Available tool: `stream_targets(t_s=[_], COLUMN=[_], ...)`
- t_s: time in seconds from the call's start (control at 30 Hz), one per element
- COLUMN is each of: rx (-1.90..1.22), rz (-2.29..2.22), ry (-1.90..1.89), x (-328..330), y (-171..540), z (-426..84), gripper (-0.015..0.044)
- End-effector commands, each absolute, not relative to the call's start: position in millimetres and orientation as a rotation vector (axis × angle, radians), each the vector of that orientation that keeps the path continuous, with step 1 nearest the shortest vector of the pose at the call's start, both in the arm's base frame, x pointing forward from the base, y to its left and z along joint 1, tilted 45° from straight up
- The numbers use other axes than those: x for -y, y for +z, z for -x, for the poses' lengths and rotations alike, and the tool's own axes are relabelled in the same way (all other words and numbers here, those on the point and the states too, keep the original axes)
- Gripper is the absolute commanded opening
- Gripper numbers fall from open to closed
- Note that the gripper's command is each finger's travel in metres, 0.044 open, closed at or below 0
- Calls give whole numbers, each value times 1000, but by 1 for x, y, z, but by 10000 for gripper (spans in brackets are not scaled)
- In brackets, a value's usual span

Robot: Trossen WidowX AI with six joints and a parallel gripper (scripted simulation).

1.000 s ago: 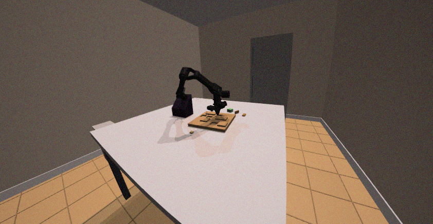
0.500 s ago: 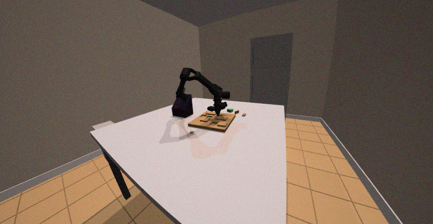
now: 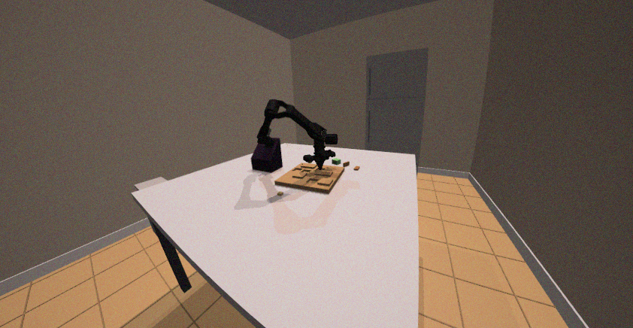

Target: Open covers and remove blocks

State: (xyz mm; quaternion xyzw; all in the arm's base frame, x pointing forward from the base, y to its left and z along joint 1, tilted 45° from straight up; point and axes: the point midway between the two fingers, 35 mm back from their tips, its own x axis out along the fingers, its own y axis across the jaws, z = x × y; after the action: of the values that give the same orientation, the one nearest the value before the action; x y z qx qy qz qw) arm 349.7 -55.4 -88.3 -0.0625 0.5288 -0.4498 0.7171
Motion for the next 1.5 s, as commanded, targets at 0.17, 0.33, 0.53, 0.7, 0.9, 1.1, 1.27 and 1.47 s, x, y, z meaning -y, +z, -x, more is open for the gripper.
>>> stream_targets(t_s=[0.17, 0.33, 0.53, 0.7, 0.9, 1.1, 1.27, 1.47], rx=[-801, -929, -1023, -1111, -1170, -1170, -1170, -1211], rz=[-376, -212, -85, 39, 130, 130, 130, 195], ry=[-1326, -1230, -1158, -1066, -999, -999, -999, -952], x=[52, 50, 49, 27, 11, 13, 22, 22], y=[-84, -82, -80, -59, -43, -45, -54, -55], z=[-349, -349, -347, -348, -347, -347, -348, -348], gripper=[0, 0, 53, 144, 144, 144, 144, 144])
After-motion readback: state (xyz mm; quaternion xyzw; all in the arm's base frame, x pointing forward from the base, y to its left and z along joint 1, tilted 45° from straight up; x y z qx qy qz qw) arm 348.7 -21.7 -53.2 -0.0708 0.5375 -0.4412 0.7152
